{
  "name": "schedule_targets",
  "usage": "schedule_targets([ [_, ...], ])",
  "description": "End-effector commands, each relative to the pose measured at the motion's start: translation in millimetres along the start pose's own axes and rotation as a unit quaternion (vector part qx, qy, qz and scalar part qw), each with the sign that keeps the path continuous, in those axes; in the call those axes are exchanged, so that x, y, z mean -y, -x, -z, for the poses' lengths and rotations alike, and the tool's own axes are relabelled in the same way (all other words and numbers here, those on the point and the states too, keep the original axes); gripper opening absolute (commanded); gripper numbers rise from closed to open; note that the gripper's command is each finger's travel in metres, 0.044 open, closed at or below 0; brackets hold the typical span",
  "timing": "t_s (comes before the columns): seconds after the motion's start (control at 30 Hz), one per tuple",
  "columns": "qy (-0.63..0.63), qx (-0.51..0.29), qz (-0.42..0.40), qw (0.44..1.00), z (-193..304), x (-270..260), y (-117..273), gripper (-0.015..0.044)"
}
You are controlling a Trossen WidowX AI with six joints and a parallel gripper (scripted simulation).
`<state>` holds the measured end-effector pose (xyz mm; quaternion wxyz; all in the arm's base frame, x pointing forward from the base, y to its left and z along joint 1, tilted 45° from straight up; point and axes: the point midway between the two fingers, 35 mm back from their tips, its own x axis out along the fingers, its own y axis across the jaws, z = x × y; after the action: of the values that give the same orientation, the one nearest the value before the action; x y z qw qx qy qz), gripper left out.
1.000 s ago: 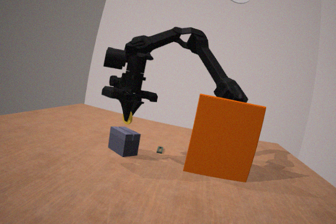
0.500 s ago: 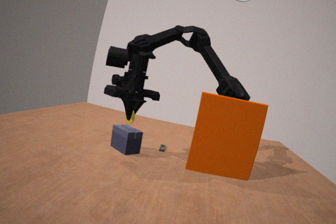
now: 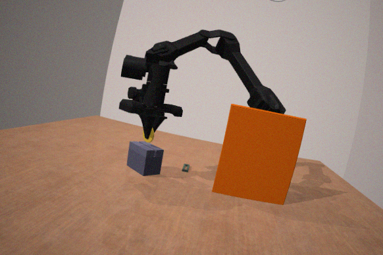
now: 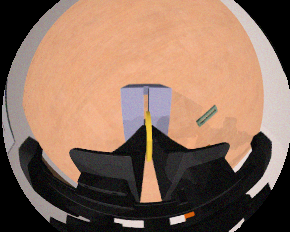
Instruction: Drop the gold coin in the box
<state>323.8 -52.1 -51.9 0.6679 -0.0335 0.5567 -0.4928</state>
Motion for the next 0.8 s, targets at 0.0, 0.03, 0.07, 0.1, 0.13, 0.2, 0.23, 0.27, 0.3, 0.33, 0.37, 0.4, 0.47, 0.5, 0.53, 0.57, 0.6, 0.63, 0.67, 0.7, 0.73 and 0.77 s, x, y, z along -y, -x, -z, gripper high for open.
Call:
schedule_targets([
  [0.0,0.001,0.001,0.001,1.0,-0.6,0.8,-3.3,0.0],
  [0.03,0.001,0.001,0.001,1.0,-0.6,0.8,-3.8,0.0],
  [0.07,0.001,0.001,0.001,1.0,-0.6,0.8,-4.4,0.0],
  [0.1,0.001,0.001,0.001,1.0,-0.5,0.7,-4.9,0.0],
  [0.13,0.001,0.001,0.002,1.0,-0.5,0.7,-5.5,0.0],
  [0.2,0.001,0.001,0.002,1.0,-0.5,0.6,-6.6,0.0],
  [0.23,0.001,0.001,0.002,1.0,-0.5,0.5,-7.2,0.0],
  [0.27,0.001,0.001,0.002,1.0,-0.5,0.5,-7.7,0.0],
  [0.3,0.001,0.001,0.002,1.0,-0.5,0.5,-8.3,0.0],
  [0.33,0.001,0.001,0.002,1.0,-0.5,0.5,-8.9,0.0],
  [0.37,0.001,0.001,0.002,1.0,-0.5,0.5,-9.4,0.0],
  [0.4,0.001,0.001,0.002,1.0,-0.5,0.5,-9.8,0.0],
  [0.47,0.0,0.0,0.0,1.0,-0.1,0.0,-7.3,0.0053],
  [0.5,0.0,0.0,0.0,1.0,-0.1,0.0,-7.3,0.0079],
  [0.53,0.0,0.0,0.0,1.0,-0.1,0.0,-7.3,0.0105],
  [0.57,0.0,0.0,0.0,1.0,-0.1,0.0,-7.3,0.0131],
  [0.6,0.0,0.0,0.0,1.0,-0.1,0.0,-7.3,0.0157],
  [0.63,0.0,0.0,0.0,1.0,-0.1,0.0,-7.3,0.0161],
  [0.67,0.0,0.0,0.0,1.0,-0.1,0.0,-7.3,0.0161],
  [0.7,0.0,0.0,0.0,1.0,-0.1,0.0,-7.3,0.0161],
  [0.73,0.0,0.0,0.0,1.0,-0.1,0.0,-7.3,0.0161],
  [0.77,0.0,0.0,0.0,1.0,-0.1,0.0,-7.3,0.0161],
])
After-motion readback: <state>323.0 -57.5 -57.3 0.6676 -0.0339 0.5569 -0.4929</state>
